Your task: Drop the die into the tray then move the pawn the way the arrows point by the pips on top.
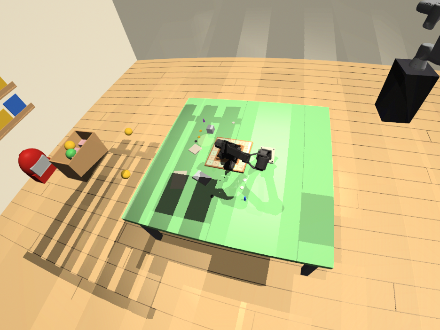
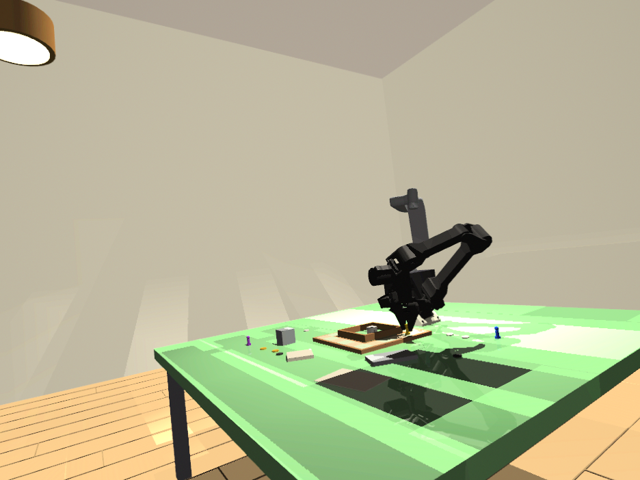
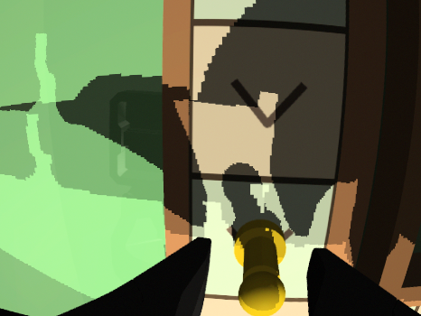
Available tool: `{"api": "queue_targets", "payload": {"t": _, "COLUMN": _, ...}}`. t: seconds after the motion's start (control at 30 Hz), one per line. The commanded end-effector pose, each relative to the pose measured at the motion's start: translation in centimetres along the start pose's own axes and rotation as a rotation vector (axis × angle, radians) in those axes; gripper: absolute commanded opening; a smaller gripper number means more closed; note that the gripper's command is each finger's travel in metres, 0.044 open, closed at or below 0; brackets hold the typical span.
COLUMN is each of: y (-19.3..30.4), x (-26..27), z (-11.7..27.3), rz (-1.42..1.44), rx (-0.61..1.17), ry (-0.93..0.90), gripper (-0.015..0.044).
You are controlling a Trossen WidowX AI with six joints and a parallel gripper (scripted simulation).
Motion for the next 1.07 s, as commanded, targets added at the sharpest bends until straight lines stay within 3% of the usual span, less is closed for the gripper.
{"api": "queue_targets", "payload": {"t": 0.0, "y": 0.0, "x": 0.0, "z": 0.0, "rz": 0.003, "rx": 0.000, "ry": 0.001, "gripper": 0.0236}}
{"api": "queue_targets", "payload": {"t": 0.27, "y": -0.1, "x": -0.1, "z": 5.0, "rz": -0.005, "rx": 0.004, "ry": -0.001, "gripper": 0.0440}}
{"api": "queue_targets", "payload": {"t": 0.4, "y": -0.2, "x": -0.7, "z": 5.4, "rz": -0.005, "rx": 0.002, "ry": 0.004, "gripper": 0.0440}}
{"api": "queue_targets", "payload": {"t": 0.77, "y": 2.2, "x": -11.7, "z": 12.0, "rz": 0.027, "rx": -0.001, "ry": -0.014, "gripper": 0.0440}}
{"api": "queue_targets", "payload": {"t": 1.03, "y": 2.6, "x": -12.4, "z": 12.4, "rz": 0.031, "rx": -0.001, "ry": -0.022, "gripper": 0.0440}}
Point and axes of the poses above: the point midway between the two fingers, 35 mm back from their tips, its own z axis back along the fingers, its own x axis across the jaws, y = z × x, the point moved 8 cm from there along z, back along the fingers, and after that the axes turned 2 degrees about -z, right-handed, at the moved point
